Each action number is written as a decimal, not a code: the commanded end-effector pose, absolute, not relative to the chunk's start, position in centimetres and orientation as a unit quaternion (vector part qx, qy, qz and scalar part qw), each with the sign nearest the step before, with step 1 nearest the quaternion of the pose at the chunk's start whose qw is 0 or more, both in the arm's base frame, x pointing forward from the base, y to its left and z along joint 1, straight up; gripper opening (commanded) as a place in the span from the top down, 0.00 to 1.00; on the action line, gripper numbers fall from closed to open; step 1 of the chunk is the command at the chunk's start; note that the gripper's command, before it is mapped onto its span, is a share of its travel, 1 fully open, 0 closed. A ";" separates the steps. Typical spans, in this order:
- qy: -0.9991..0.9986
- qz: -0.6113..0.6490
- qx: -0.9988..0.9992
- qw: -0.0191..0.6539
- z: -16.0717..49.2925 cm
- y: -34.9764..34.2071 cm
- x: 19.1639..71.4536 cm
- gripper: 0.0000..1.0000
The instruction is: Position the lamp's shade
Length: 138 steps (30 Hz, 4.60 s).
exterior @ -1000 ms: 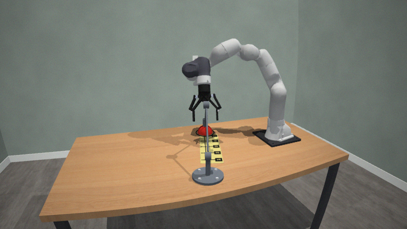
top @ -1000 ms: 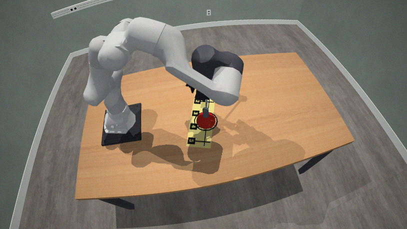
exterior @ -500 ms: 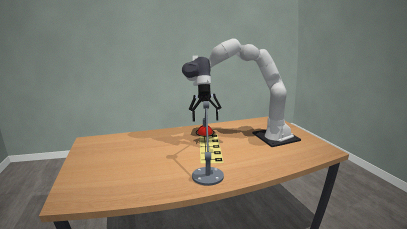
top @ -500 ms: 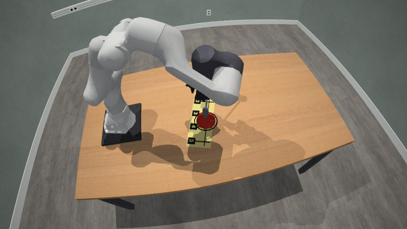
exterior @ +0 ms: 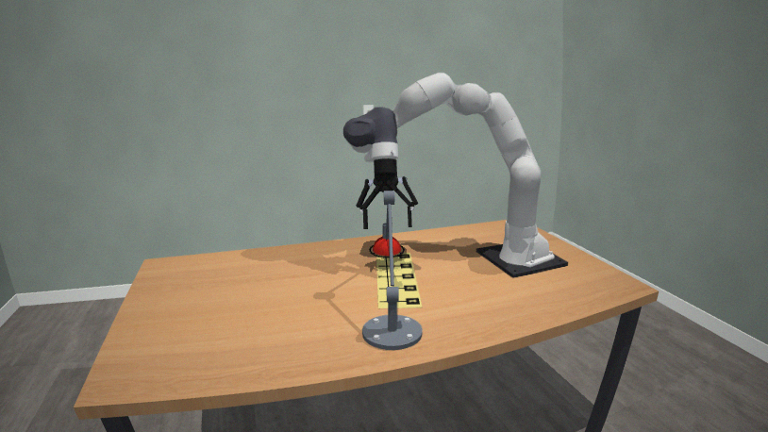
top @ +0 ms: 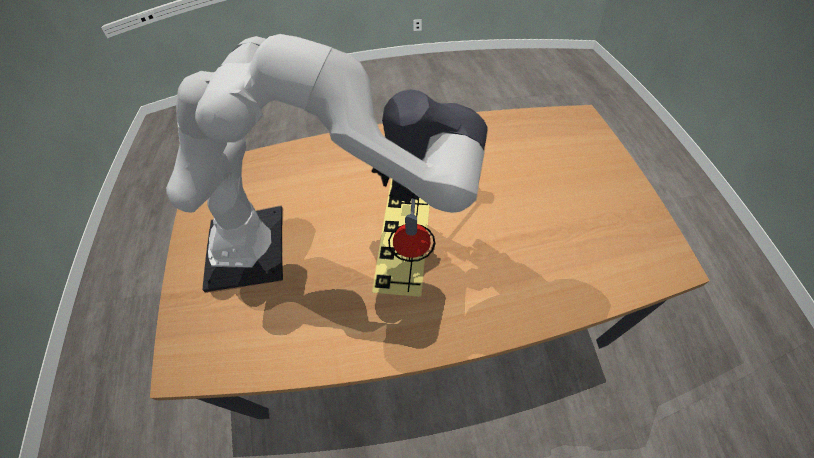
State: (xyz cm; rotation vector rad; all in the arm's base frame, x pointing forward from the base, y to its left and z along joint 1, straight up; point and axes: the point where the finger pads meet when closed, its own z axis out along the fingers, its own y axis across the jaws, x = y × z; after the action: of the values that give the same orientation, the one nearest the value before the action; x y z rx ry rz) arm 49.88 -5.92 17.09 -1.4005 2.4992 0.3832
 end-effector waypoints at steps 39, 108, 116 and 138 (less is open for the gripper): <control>0.858 0.131 -0.481 0.125 21.4 -8.0 49.2 0.00; 0.862 0.118 -0.474 0.137 27.7 -11.2 49.3 0.00; 0.849 0.115 -0.496 0.138 27.8 -10.9 49.2 0.00; 0.793 0.102 -0.583 0.143 28.0 -9.9 48.6 0.00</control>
State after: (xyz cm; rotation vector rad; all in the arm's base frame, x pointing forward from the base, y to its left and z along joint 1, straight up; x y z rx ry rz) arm 48.83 -9.74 27.97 -1.4139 2.4903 0.3579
